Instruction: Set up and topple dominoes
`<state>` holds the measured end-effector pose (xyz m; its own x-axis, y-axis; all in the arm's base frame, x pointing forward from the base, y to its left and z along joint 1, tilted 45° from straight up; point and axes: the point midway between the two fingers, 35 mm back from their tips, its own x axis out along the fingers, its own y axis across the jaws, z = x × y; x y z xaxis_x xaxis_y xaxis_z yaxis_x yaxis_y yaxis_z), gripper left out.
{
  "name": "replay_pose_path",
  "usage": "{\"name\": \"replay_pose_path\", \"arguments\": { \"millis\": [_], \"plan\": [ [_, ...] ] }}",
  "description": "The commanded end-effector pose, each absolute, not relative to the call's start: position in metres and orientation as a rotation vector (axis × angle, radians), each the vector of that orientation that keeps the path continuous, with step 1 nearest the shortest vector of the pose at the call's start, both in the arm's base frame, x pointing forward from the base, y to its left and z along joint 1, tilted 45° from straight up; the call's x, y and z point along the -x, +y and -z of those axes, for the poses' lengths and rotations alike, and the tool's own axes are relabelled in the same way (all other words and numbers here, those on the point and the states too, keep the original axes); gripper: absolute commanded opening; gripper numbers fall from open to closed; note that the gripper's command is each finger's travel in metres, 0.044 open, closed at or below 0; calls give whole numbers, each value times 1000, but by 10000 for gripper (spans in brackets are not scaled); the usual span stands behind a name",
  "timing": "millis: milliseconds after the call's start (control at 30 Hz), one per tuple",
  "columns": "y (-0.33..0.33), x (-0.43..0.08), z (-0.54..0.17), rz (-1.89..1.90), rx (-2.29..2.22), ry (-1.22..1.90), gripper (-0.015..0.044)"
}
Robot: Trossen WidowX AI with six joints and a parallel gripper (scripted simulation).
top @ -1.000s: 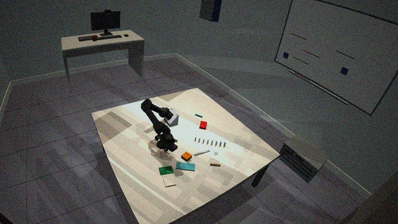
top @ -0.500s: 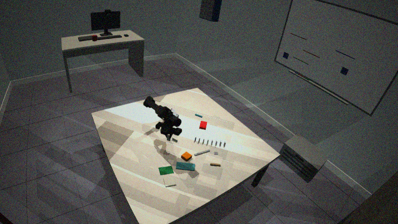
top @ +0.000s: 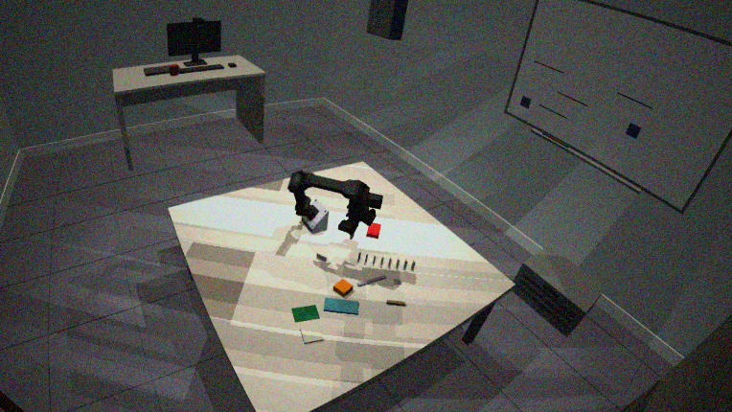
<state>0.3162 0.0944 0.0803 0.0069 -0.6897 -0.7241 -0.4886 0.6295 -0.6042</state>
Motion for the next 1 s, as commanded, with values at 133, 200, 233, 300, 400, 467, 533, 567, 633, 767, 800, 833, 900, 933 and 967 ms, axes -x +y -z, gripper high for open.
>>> {"name": "replay_pose_path", "arguments": {
  "millis": [133,200,233,300,400,467,533,567,633,767,800,833,900,933,967],
  "plan": [
    [111,-298,-56,20,1177,1721,107],
    [111,-299,-56,20,1177,1721,107],
    [110,-299,-54,20,1177,1721,107],
    [104,-301,-47,19,1176,1720,107],
    [94,-303,-36,17,1175,1719,107],
    [88,-304,-29,17,1175,1719,107],
    [81,-304,-21,16,1175,1718,107],
    [78,-305,-18,16,1175,1718,107],
    [71,-305,-11,16,1175,1718,107],
    [58,-305,2,17,1176,1718,107],
    [54,-304,5,18,1176,1718,107],
    [51,-304,9,18,1176,1718,107],
    [44,-303,15,19,1177,1718,107],
    [40,-302,18,20,1177,1718,107],
    [37,-302,21,21,1177,1718,107]
  ]
}}
